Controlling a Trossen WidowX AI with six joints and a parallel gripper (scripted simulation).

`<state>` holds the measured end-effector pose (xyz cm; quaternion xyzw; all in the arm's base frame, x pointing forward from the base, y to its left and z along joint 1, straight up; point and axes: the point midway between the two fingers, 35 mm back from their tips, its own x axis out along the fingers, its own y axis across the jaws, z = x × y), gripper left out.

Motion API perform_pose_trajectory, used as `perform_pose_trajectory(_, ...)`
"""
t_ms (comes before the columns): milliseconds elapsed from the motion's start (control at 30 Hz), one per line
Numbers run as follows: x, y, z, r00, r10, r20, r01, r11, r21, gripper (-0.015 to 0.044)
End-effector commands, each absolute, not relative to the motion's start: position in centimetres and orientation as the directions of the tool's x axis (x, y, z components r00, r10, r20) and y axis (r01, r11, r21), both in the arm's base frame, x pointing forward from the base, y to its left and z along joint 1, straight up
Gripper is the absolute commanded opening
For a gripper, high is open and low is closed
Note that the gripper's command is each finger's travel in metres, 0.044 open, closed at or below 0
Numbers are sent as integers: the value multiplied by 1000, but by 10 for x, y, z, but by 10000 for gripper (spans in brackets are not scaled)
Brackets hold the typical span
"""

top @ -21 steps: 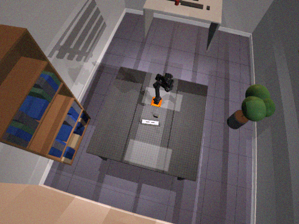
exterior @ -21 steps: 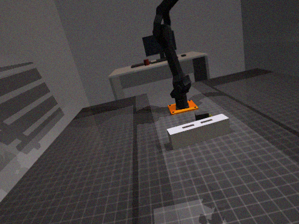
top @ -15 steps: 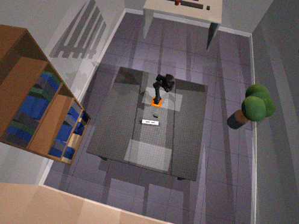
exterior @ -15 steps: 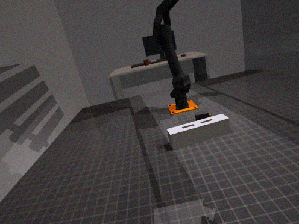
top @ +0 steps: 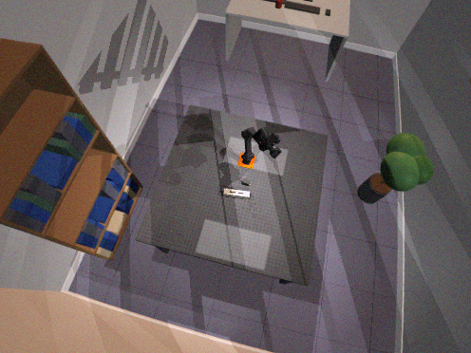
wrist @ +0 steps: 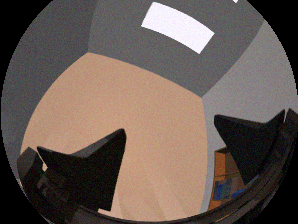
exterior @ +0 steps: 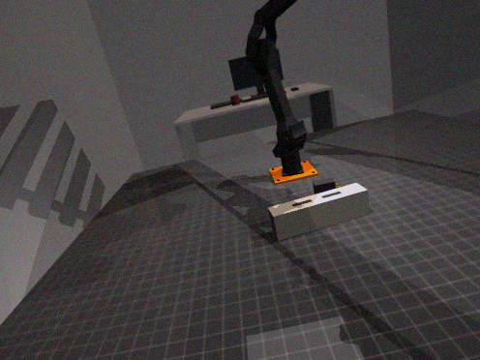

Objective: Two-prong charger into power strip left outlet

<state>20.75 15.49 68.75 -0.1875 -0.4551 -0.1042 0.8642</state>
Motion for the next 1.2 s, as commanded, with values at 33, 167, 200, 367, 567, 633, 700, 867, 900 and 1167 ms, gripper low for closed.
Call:
perform_pose_trajectory(33,229,176,667,624,82,777,335,870,-362,440)
perform_pose_trajectory(167,250,194,645,682,159,714,313,819,-482,440)
perform_pose_trajectory(200,255,198,638,696,177,696,305,804,-510,440)
perform_pose_trajectory(367,279,214,604,764,255,592,258,720,-644,440)
perform_pose_trajectory(567,307,228,558,836,324,442,178,603,-778,440)
perform_pose_trajectory(633,315,231,541,856,342,387,144,562,-815,440)
perform_pose_trajectory(700,322,233,524,875,356,330,108,519,-848,440)
perform_pose_trajectory(867,339,234,479,909,377,178,7,412,-911,440)
perform_pose_trajectory(900,342,234,470,914,379,146,-15,391,-920,440)
perform_pose_trajectory(1167,357,225,395,922,370,-113,-207,226,-952,440)
